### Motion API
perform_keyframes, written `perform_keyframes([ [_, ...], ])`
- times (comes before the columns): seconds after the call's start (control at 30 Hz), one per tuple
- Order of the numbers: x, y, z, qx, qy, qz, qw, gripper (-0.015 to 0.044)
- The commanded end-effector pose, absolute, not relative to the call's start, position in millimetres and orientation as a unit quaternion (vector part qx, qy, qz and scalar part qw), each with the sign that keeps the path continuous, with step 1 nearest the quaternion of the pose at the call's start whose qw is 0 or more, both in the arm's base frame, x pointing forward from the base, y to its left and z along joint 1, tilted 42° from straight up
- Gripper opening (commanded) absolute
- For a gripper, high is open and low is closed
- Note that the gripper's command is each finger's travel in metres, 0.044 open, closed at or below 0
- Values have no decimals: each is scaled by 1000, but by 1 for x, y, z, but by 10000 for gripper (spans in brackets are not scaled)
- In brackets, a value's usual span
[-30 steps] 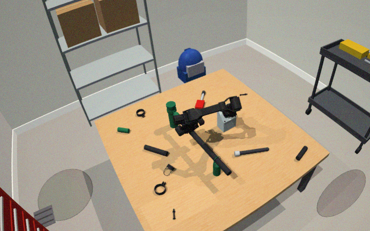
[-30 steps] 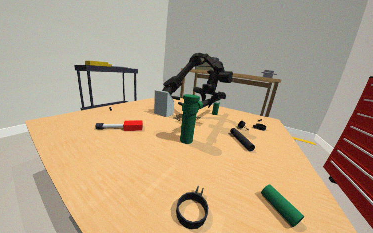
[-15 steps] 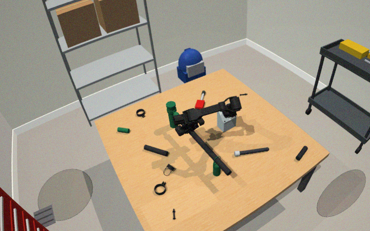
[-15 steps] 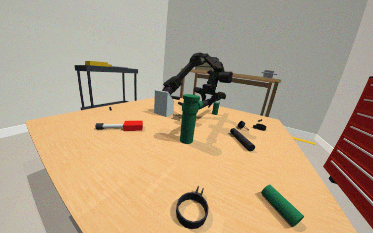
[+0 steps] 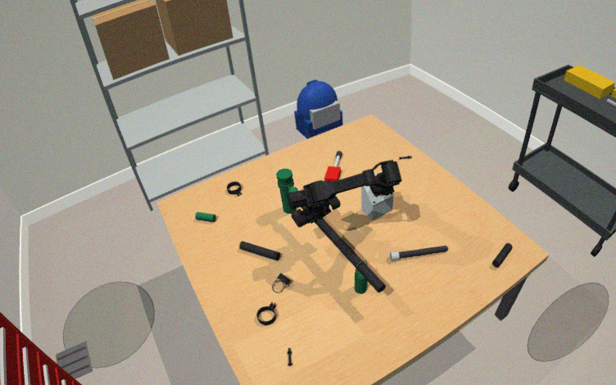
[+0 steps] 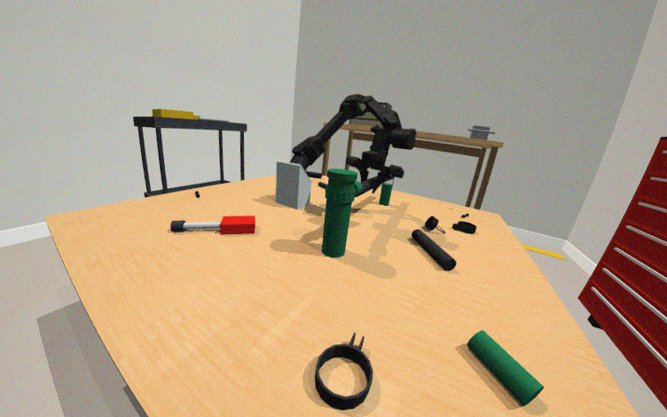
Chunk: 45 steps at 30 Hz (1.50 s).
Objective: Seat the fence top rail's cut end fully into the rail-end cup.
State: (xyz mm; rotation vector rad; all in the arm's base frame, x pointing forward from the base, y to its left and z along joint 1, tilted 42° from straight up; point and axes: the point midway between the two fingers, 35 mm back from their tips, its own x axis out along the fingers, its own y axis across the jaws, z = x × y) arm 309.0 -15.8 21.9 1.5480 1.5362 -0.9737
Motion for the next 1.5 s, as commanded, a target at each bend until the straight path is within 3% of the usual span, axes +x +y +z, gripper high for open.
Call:
perform_keyframes([
  [0.0, 310, -25, 21, 603, 593, -383, 373, 0],
  [1.47, 315, -46, 16, 602, 592, -383, 374, 0],
])
